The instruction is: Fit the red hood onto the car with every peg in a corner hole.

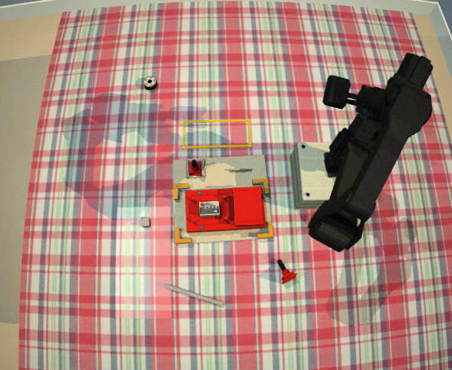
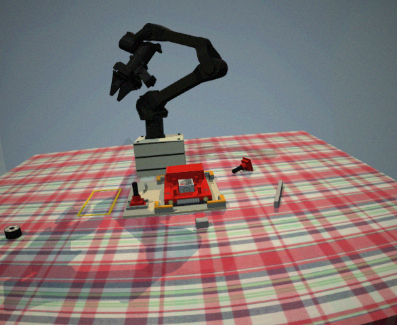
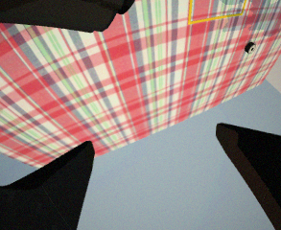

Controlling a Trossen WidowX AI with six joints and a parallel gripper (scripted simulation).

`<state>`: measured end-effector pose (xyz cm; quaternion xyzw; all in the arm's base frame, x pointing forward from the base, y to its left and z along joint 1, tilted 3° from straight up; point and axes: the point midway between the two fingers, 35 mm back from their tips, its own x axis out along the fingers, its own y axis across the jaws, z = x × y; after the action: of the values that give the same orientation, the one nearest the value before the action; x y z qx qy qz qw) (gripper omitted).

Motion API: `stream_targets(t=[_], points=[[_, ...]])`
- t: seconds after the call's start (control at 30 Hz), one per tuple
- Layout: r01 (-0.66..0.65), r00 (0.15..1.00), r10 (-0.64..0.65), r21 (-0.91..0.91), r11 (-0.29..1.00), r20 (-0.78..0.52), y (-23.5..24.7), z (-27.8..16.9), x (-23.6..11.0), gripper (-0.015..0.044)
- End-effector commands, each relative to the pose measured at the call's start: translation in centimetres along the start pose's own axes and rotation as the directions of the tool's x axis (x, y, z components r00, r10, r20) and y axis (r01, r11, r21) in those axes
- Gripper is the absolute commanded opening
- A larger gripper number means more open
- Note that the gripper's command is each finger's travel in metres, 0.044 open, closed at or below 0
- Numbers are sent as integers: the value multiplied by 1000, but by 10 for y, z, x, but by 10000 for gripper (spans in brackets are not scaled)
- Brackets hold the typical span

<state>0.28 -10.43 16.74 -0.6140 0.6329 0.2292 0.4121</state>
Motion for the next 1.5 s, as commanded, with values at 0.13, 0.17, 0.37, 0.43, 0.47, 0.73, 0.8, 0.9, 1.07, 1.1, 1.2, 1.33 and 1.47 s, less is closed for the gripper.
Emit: stream_targets(t=[0.13, 0.17, 0.37, 0.43, 0.47, 0.73, 0.8, 0.9, 1.07, 1.1, 1.2, 1.33, 1.47], points=[[55, 998, -45, -234, 971, 49, -5, -3, 4, 440], [72, 996, -56, -299, 952, 63, -7, -4, 5, 440], [187, 982, -115, -650, 737, 152, -19, -7, 12, 440], [223, 975, -130, -747, 627, 182, -24, -8, 15, 440], [240, 971, -137, -788, 566, 197, -26, -8, 17, 440], [321, 933, -171, -947, -5, 317, -49, -7, 29, 440], [320, 922, -174, -934, -158, 346, -55, -6, 32, 440], [302, 905, -175, -875, -378, 388, -66, -3, 36, 440], [222, 875, -165, -681, -698, 454, -84, 5, 43, 440], [199, 870, -162, -630, -750, 467, -88, 6, 44, 440], [117, 852, -149, -459, -881, 502, -99, 13, 48, 440], [-16, 829, -127, -204, -979, 545, -115, 24, 52, 440], [-161, 805, -105, 45, -986, 585, -131, 39, 55, 440]])
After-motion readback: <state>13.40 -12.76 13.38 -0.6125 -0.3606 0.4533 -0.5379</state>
